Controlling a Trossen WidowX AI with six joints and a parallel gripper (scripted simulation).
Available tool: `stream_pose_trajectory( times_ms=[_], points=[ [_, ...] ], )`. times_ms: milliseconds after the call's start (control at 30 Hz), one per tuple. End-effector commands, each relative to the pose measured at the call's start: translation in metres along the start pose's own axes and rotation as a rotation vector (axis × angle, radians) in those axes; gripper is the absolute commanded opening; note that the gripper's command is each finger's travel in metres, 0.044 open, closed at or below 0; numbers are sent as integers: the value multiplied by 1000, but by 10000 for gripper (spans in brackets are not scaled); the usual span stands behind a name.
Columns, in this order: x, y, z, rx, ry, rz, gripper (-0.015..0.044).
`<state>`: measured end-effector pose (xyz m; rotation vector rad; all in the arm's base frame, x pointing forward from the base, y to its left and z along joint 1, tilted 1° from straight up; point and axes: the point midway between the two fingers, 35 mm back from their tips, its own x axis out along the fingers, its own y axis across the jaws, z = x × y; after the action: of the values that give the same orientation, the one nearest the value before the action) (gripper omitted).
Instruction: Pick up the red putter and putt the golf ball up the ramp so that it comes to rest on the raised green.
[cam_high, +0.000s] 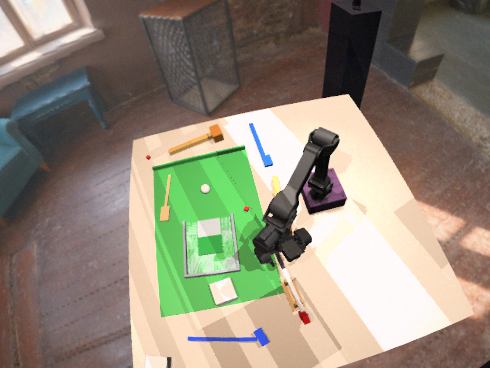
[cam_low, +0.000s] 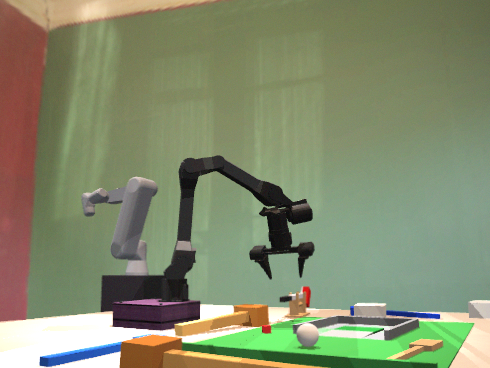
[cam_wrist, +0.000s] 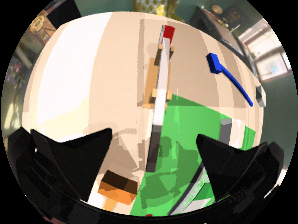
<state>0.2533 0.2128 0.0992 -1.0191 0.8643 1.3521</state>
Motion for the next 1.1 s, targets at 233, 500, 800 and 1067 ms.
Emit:
stream_pose_trajectory(
  times_ms=[233,500,800,1067],
  points=[
    [14,-8,-36,65,90,30,440],
    [32,-6,-43,65,90,30,440],
    [54,-4,-52,65,90,30,440],
    [61,-4,-54,65,90,30,440]
  ],
)
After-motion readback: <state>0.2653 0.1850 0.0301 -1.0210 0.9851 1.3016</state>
